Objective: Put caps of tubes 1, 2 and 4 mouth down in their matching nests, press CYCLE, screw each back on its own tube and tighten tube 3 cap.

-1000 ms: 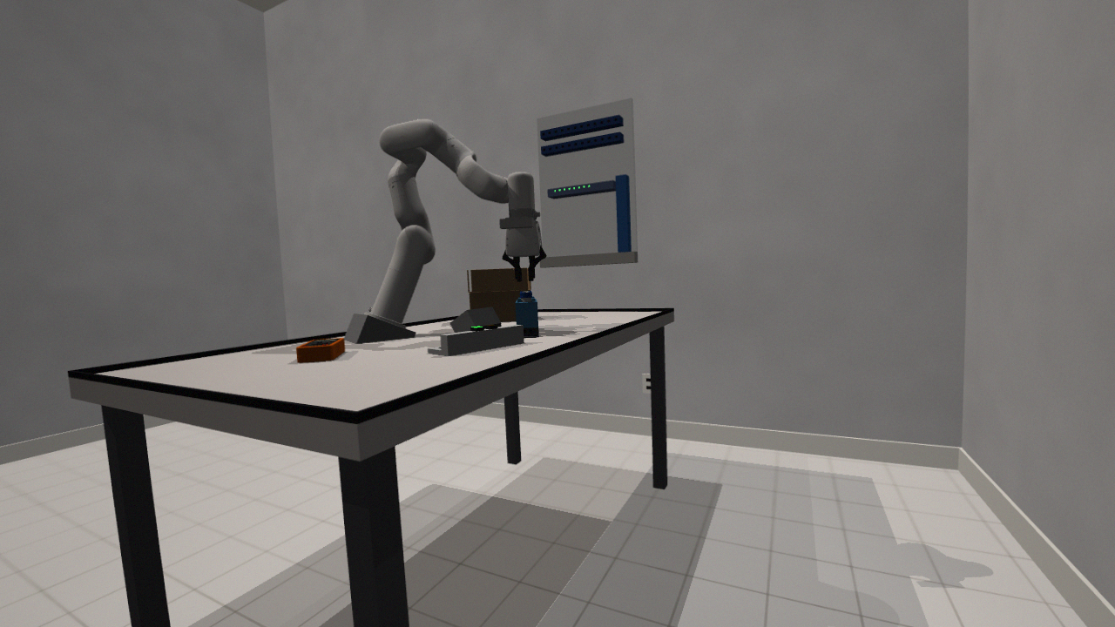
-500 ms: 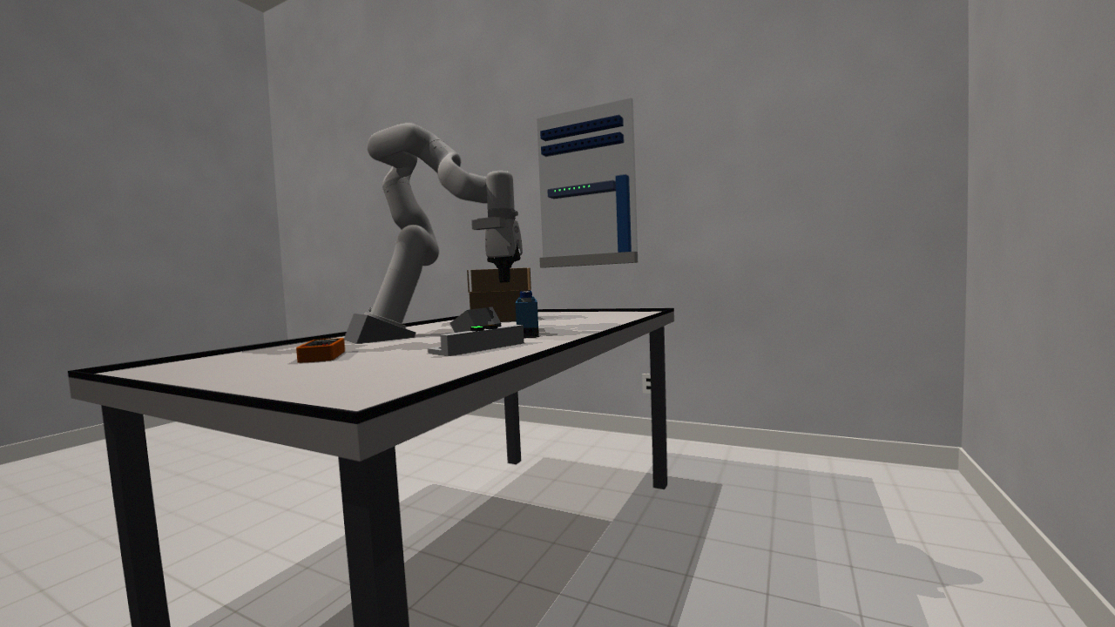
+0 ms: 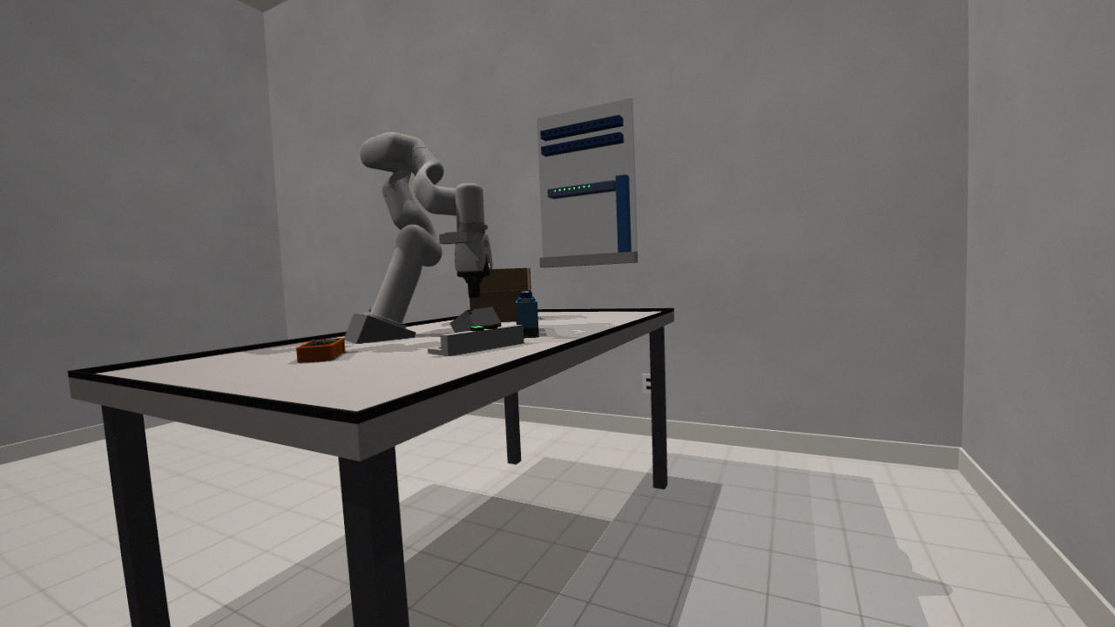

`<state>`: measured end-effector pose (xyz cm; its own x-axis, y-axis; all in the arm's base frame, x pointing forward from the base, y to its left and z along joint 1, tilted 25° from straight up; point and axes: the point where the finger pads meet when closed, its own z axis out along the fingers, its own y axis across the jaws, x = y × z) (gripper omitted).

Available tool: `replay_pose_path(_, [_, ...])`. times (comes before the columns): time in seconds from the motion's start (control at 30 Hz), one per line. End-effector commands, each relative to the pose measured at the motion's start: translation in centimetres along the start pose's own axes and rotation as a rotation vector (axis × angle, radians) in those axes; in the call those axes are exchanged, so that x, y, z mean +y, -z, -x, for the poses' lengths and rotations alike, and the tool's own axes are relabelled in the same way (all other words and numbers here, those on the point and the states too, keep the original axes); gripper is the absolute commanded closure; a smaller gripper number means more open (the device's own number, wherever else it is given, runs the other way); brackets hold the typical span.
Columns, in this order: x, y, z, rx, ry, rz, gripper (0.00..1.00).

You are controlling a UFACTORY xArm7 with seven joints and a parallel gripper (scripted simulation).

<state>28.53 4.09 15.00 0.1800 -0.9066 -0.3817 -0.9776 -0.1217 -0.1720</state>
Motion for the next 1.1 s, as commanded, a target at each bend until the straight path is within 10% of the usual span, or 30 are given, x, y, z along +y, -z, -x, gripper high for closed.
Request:
replay_pose_path(0.0, [1.6,-1.2,-2.8,0.001,0.001,-0.008,1.00])
replay_pose_path(1.07, [1.7,-3.1,-3.0,0.001,0.001,-0.008,1.00])
